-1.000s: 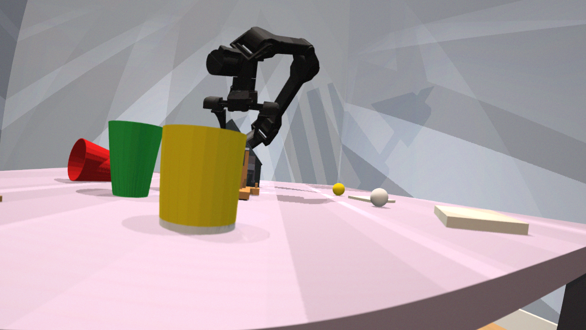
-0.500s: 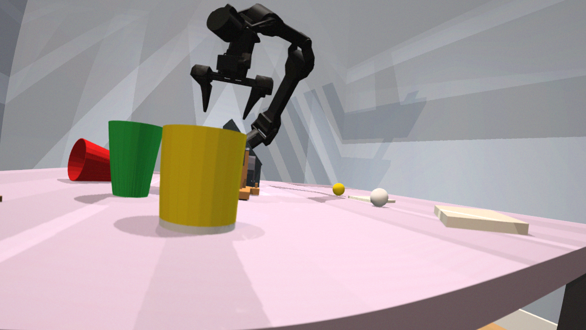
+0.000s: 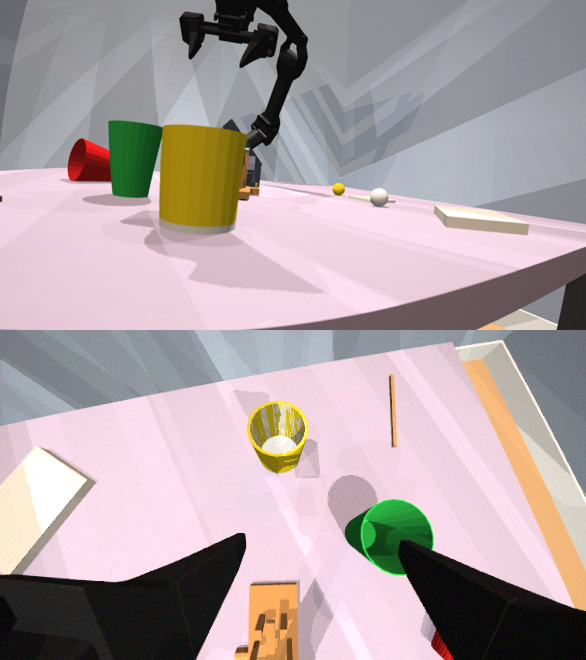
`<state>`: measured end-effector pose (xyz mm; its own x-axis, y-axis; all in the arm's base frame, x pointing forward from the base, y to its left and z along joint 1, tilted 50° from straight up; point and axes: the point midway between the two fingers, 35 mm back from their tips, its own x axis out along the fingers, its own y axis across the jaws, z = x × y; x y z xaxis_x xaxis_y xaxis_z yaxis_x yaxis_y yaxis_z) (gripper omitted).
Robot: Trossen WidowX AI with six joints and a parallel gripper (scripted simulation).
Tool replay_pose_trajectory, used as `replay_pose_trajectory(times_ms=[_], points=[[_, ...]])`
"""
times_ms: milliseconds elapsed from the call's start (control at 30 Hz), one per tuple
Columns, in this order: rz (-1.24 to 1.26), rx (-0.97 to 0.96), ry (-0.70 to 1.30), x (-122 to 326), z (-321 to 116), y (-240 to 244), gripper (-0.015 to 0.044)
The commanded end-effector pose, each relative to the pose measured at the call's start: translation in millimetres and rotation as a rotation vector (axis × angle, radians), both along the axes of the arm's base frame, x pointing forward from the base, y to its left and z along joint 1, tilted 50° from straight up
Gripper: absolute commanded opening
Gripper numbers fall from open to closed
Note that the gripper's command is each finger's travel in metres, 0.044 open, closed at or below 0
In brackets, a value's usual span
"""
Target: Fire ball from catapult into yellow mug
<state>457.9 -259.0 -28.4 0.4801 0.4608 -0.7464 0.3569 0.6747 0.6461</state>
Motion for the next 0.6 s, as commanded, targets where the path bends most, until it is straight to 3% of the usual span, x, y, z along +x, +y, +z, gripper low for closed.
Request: replay_pose_trajectory(times_ms=[0, 567], points=[[-0.064, -0.01, -0.098, 29.7, 12.3, -17.9, 0.044], [-0.111, -0.024, -0.168, 52.7, 18.0, -28.9, 0.044]])
